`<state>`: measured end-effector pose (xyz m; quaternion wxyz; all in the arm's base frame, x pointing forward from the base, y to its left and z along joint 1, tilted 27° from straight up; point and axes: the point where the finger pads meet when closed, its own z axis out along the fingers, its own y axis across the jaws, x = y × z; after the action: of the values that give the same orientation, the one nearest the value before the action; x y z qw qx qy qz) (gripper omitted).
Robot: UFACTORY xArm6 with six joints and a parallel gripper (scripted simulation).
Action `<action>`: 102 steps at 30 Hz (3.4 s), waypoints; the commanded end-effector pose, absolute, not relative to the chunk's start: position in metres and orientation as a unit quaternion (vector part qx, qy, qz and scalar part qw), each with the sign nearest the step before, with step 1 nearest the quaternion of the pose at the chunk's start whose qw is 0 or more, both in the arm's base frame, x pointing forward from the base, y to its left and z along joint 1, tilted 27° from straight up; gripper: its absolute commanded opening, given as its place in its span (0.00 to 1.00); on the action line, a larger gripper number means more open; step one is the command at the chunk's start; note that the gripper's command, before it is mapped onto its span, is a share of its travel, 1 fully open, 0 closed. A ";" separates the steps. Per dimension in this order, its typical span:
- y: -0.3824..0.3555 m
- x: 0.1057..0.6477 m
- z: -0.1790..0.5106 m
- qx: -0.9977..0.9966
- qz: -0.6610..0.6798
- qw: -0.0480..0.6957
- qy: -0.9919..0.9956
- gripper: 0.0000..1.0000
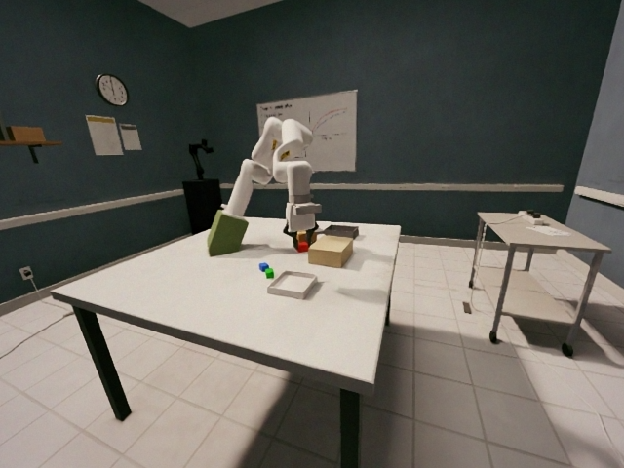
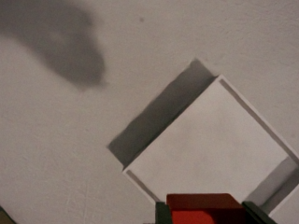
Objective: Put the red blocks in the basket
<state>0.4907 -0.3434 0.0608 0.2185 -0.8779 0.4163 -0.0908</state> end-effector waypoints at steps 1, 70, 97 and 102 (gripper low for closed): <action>-0.343 0.494 0.056 -0.878 -0.093 0.218 0.416 0.00; -0.308 0.533 -0.045 -0.878 -0.093 0.218 0.416 0.00; -0.306 0.536 -0.053 -0.878 -0.093 0.218 0.416 0.00; -0.306 0.536 -0.053 -0.878 -0.093 0.218 0.416 0.00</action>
<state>0.5354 -0.3039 -0.0546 0.2184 -0.8779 0.4163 -0.0908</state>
